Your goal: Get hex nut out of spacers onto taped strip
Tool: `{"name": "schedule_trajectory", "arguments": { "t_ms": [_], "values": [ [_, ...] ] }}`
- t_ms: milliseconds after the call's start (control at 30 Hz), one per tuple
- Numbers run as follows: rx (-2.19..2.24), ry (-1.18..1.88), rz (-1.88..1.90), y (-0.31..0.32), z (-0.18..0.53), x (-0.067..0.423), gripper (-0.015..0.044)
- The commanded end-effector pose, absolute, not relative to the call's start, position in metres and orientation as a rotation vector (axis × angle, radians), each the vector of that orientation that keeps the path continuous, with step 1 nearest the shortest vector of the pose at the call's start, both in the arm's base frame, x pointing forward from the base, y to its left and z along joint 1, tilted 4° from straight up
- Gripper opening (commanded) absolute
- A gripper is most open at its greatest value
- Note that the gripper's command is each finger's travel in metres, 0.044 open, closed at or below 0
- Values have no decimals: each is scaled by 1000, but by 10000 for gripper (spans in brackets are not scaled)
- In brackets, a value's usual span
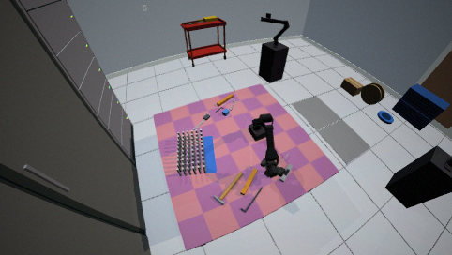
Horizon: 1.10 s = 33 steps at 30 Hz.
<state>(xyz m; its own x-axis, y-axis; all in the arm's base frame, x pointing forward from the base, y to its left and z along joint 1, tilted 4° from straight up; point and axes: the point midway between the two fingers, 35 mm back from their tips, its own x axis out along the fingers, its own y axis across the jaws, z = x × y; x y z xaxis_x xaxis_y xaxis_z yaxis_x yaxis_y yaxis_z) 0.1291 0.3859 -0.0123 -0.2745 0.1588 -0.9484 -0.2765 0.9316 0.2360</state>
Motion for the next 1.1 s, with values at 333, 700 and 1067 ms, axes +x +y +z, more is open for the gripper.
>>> {"name": "schedule_trajectory", "arguments": {
  "t_ms": [333,700,1067],
  "values": [
    [-75,1789,438,398,80,127,0],
    [-75,1788,437,389,149,118,0],
    [-238,1682,587,367,152,144,0]
  ]
}}
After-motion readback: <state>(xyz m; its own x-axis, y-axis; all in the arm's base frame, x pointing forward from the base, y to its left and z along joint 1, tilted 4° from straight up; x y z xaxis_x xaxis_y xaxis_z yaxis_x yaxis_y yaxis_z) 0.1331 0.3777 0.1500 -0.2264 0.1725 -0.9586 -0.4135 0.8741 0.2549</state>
